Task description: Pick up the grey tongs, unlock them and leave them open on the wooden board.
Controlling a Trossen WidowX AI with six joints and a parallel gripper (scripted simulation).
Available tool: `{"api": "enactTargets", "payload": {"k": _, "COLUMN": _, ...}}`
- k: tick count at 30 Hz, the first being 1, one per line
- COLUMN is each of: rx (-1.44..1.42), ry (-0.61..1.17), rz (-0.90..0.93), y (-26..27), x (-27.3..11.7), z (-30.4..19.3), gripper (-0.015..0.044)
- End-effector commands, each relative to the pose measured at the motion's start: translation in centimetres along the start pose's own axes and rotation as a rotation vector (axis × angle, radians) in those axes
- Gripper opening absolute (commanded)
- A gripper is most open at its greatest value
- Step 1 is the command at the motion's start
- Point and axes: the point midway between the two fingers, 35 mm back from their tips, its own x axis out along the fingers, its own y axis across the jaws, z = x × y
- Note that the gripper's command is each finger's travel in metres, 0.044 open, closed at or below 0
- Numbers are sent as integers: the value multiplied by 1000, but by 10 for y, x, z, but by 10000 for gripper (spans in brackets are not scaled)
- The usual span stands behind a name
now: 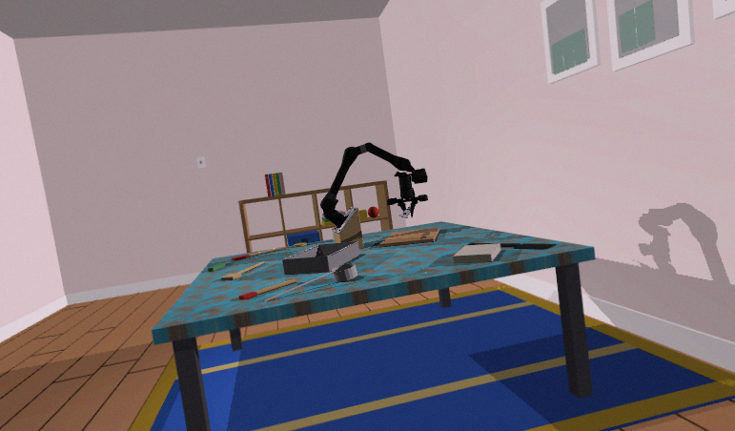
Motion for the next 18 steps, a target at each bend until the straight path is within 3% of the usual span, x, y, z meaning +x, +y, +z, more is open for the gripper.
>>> {"api": "enactTargets", "payload": {"k": 1, "rx": -2, "ry": 4, "rz": -9, "y": -1, "x": 4, "z": -1, "gripper": -150}}
{"api": "enactTargets", "payload": {"k": 18, "rx": -2, "ry": 5, "rz": -9, "y": 0, "x": 32, "z": -2, "gripper": -150}}
